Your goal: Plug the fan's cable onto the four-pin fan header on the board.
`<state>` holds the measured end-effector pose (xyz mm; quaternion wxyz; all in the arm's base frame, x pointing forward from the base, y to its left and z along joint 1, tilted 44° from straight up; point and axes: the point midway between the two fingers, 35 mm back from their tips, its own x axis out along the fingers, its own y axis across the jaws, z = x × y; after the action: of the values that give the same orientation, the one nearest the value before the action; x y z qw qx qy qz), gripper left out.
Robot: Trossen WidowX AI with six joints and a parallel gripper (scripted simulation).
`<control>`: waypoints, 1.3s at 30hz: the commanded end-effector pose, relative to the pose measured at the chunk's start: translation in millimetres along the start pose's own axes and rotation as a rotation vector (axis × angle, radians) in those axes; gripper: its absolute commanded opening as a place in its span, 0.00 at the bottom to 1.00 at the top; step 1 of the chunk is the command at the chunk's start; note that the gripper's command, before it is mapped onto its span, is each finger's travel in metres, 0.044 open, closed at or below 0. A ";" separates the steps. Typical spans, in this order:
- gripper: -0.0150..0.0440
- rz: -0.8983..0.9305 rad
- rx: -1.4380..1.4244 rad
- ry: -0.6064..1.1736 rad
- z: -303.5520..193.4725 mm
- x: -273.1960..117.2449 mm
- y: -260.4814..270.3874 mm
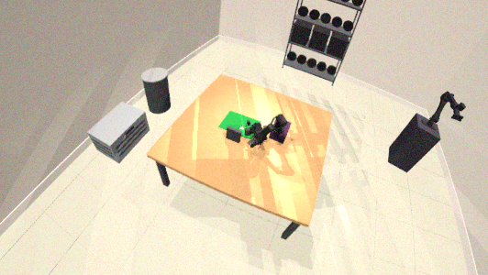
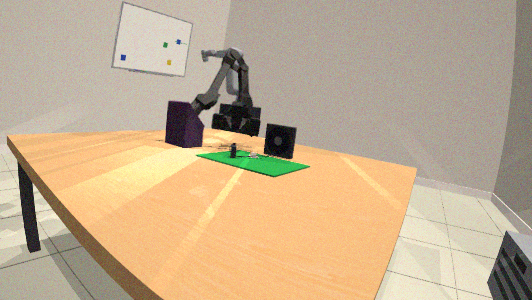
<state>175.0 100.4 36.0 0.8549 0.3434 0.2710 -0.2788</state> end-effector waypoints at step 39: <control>1.00 -0.523 -0.359 0.553 9.8 21.0 -41.4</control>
<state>158.3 62.8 10.2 0.7142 0.1611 0.5937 -0.3337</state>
